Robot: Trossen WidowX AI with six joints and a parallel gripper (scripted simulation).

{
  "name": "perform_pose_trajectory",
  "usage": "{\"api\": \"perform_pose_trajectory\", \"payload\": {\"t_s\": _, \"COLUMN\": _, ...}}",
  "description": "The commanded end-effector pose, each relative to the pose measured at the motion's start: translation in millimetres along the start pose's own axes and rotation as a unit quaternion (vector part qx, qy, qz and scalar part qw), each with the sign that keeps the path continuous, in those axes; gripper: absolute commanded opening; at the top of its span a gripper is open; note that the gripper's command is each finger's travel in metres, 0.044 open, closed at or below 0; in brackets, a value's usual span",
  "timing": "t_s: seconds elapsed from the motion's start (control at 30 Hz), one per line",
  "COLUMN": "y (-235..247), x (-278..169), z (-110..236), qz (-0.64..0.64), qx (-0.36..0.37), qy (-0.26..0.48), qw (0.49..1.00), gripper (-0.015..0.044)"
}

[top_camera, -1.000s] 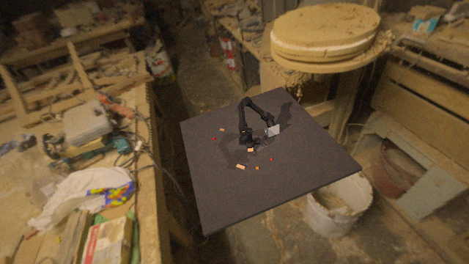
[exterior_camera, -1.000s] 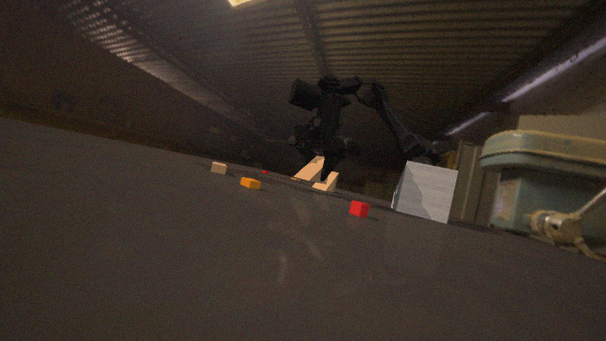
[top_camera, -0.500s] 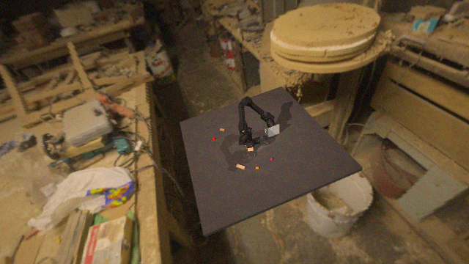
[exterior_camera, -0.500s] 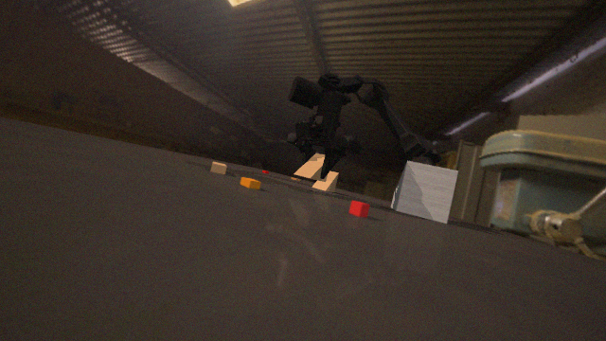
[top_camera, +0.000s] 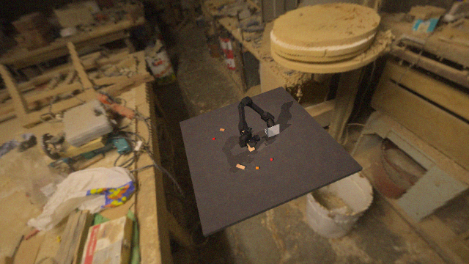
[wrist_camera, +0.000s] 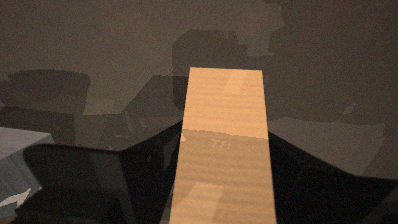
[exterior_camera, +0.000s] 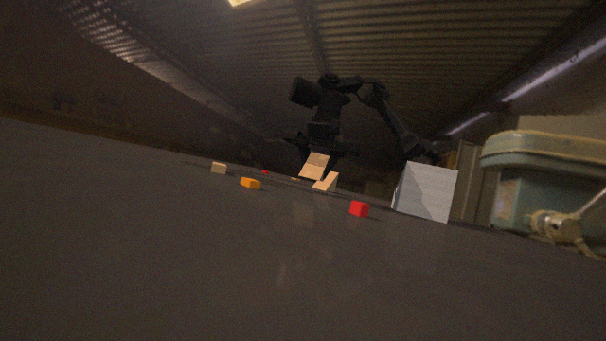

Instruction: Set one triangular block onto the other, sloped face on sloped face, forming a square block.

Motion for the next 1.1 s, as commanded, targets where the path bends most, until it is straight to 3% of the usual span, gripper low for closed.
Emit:
{"api": "perform_pose_trajectory", "payload": {"t_s": 0.0, "y": -0.1, "x": 0.0, "z": 0.0, "qz": 0.052, "qx": 0.0, "qy": -0.001, "qw": 0.999, "gripper": 0.0}}
{"api": "perform_pose_trajectory", "payload": {"t_s": 0.43, "y": -0.1, "x": 0.0, "z": 0.0, "qz": 0.201, "qx": 0.0, "qy": -0.002, "qw": 0.98, "gripper": 0.0}}
{"api": "perform_pose_trajectory", "payload": {"t_s": 1.07, "y": -0.3, "x": -0.1, "z": -0.1, "qz": 0.44, "qx": 0.0, "qy": -0.002, "qw": 0.898, "gripper": 0.0}}
Point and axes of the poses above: the point midway between the two fingers, 35 mm back from their tips, its own z axis back along the fingers, its own y axis across the jaws, x = y × z, the point moved 10 cm from there along z, back along the fingers, and after that the axes turned 2 degrees about -z, right-handed, at the moved point
